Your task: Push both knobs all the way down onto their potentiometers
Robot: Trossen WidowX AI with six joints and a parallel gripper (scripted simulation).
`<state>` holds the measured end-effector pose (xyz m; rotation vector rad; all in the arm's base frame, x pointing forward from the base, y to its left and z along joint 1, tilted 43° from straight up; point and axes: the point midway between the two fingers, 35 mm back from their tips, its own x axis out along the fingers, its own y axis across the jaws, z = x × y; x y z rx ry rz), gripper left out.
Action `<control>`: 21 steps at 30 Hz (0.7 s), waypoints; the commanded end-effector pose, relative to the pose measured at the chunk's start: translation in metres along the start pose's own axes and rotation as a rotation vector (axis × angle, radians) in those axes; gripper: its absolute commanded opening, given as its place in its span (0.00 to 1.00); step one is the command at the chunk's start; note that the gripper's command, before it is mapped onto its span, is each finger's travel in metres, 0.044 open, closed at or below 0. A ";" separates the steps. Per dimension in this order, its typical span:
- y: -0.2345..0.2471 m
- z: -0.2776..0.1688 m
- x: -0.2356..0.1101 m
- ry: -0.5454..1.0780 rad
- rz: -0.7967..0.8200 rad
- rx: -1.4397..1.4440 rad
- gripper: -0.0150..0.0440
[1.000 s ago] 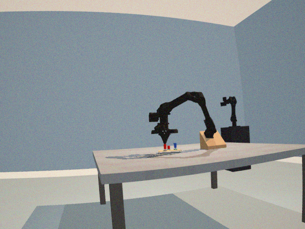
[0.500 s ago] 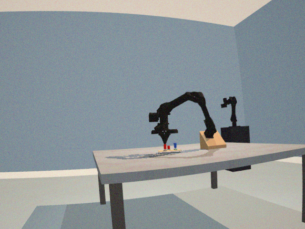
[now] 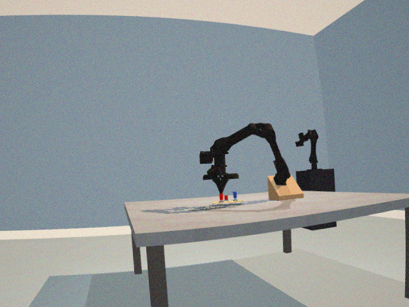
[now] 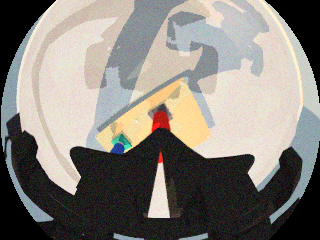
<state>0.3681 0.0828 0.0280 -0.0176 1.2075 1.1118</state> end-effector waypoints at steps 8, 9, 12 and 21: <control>0.001 0.002 0.006 0.000 0.008 -0.010 0.25; 0.001 0.002 0.005 0.000 0.008 -0.010 0.25; 0.001 0.002 0.001 0.001 0.008 -0.010 0.25; 0.000 0.002 -0.014 0.001 0.008 -0.010 0.25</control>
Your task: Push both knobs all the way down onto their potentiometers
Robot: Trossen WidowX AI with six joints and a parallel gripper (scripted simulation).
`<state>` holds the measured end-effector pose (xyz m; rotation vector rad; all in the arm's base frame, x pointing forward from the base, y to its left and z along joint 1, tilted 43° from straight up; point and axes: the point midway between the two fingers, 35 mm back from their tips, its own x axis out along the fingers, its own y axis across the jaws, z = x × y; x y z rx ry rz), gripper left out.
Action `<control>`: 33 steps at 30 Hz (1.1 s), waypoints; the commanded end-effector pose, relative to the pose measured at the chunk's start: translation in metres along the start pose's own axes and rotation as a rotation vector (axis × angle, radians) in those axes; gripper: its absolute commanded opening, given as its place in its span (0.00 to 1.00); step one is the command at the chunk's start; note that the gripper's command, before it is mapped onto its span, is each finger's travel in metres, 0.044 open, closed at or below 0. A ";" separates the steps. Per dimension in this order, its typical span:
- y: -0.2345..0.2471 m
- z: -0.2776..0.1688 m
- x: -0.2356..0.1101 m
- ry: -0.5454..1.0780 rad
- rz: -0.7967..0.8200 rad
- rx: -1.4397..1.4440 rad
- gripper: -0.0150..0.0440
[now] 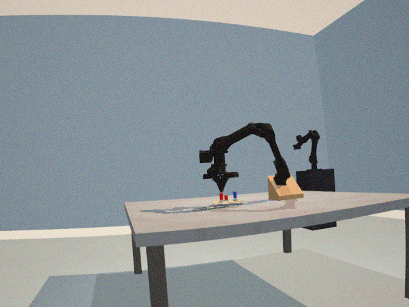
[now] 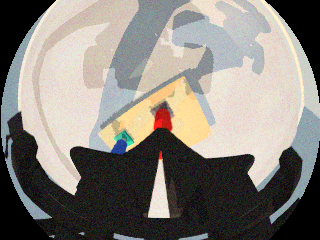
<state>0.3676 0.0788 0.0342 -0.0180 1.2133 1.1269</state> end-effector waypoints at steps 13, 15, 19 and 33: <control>0.002 -0.007 -0.008 -0.002 -0.003 0.000 0.70; 0.009 -0.028 -0.017 0.001 -0.007 0.001 0.79; 0.031 -0.075 -0.030 0.004 -0.012 0.003 0.97; 0.085 -0.156 -0.031 0.000 -0.003 0.002 1.00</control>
